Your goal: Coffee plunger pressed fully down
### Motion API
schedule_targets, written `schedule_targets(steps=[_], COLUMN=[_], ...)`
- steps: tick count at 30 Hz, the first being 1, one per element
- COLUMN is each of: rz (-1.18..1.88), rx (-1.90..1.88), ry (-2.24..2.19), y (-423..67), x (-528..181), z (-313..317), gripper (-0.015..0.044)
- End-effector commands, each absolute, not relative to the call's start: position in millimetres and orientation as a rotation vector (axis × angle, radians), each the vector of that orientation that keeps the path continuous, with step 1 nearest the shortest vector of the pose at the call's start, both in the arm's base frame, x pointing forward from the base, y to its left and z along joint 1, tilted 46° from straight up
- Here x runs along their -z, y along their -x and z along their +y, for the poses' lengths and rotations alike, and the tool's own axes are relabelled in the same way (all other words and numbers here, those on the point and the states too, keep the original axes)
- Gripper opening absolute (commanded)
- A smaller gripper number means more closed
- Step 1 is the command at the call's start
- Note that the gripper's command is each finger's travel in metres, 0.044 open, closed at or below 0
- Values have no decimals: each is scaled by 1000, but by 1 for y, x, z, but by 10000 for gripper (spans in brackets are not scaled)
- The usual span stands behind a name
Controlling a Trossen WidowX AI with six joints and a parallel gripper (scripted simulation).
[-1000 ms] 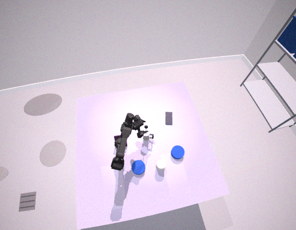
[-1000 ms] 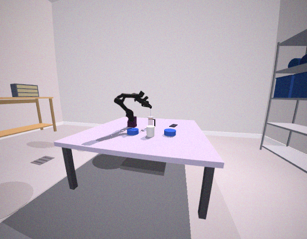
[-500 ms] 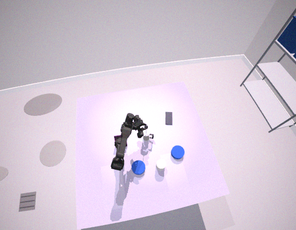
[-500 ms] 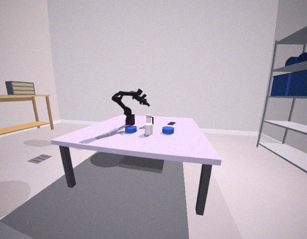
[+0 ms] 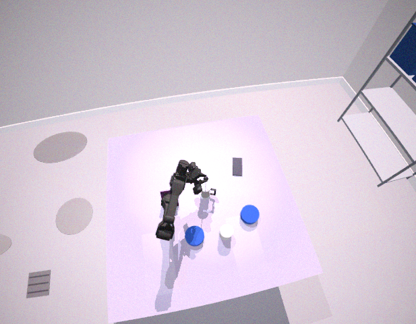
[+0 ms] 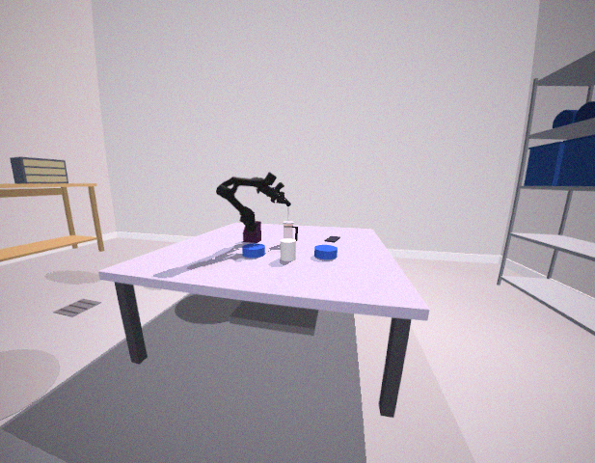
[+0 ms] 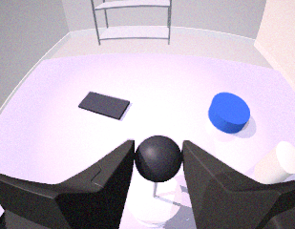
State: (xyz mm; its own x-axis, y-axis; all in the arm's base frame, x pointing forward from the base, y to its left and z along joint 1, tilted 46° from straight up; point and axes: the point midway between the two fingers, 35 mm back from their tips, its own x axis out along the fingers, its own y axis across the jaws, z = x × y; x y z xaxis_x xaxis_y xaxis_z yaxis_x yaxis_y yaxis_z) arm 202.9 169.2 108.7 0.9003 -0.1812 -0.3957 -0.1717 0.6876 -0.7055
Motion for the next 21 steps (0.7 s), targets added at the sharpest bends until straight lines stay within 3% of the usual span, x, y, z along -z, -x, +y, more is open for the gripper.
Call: schedule_targets(steps=[1, 21], rz=[479, 485], rx=[7, 6], ry=[827, 825], y=[-203, -210], x=[-99, -74], z=[162, 142], gripper=[121, 121])
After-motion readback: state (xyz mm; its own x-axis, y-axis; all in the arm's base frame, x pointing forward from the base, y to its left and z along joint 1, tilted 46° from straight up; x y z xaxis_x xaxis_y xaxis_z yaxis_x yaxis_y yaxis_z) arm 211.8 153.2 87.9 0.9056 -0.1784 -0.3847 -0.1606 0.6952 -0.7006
